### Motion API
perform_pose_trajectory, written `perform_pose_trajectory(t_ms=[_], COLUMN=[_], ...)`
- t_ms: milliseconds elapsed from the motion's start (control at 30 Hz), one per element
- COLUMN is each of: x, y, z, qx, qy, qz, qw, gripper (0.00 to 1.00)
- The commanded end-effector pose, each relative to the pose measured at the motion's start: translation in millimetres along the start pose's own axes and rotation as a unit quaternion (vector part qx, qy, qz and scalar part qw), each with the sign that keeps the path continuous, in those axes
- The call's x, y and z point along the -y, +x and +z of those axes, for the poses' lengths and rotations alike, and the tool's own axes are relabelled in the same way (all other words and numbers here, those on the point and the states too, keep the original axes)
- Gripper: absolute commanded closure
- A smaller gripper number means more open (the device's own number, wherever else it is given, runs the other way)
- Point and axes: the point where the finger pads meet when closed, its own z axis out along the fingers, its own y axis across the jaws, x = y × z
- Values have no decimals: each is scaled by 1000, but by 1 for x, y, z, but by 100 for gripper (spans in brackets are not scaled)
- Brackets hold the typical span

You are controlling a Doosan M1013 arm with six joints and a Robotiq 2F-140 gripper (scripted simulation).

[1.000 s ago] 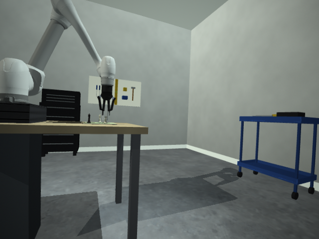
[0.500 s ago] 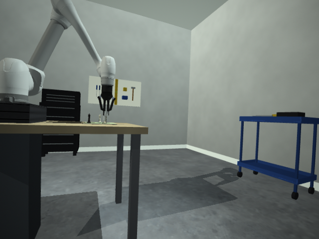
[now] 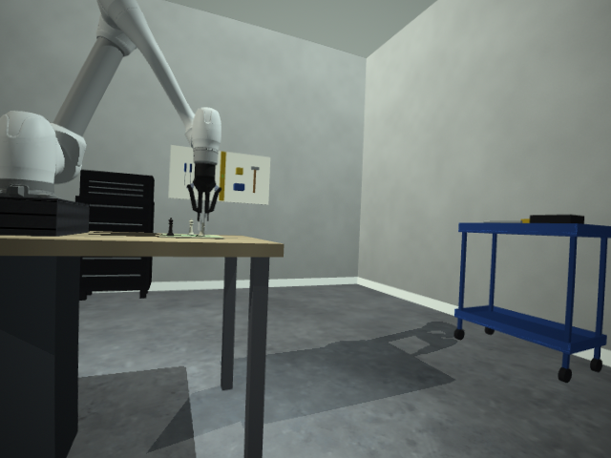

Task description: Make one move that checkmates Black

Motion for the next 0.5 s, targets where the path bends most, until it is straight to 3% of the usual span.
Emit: perform_pose_trajectory(t_ms=[0, 267, 467], x=[0, 0, 0], y=[0, 0, 0], z=[0, -3, -32], qx=[0, 0, 0], qy=[0, 0, 0], qz=[0, 0, 0], qw=[1000, 1000, 1000], gripper=[100, 100, 100])
